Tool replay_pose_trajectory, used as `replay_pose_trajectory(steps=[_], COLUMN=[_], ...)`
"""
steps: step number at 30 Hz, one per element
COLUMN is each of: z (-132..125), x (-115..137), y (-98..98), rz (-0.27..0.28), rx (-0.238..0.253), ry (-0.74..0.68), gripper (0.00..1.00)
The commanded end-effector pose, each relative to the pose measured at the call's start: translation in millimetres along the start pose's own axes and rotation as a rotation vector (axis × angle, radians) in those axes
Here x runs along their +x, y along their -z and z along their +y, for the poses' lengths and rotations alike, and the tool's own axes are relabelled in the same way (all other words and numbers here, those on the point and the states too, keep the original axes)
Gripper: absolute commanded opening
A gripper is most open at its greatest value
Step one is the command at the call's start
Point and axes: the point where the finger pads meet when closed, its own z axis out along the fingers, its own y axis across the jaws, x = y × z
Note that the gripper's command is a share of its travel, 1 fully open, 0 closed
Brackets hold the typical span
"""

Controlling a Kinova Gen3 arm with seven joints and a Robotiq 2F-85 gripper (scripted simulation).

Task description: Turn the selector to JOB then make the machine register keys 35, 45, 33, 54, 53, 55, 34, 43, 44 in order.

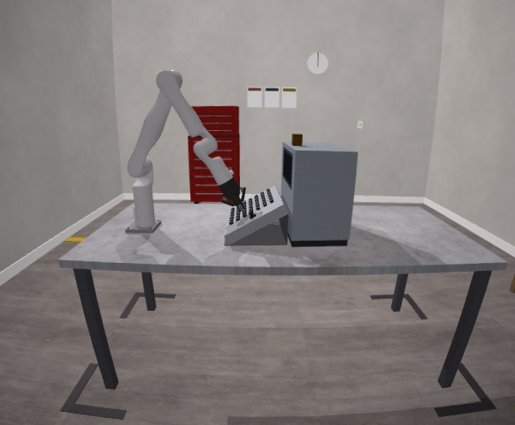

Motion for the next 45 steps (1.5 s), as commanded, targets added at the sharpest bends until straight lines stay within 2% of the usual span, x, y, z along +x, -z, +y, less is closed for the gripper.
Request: replay_pose_trajectory(steps=[1,45], z=[2.7,2.1], x=[-1.4,-1.1], y=[-2.5,-9.7], rz=[-0.002,-0.001], rx=[-0.005,-0.004], ry=[0.014,0.014], gripper=[0.1,0.1])
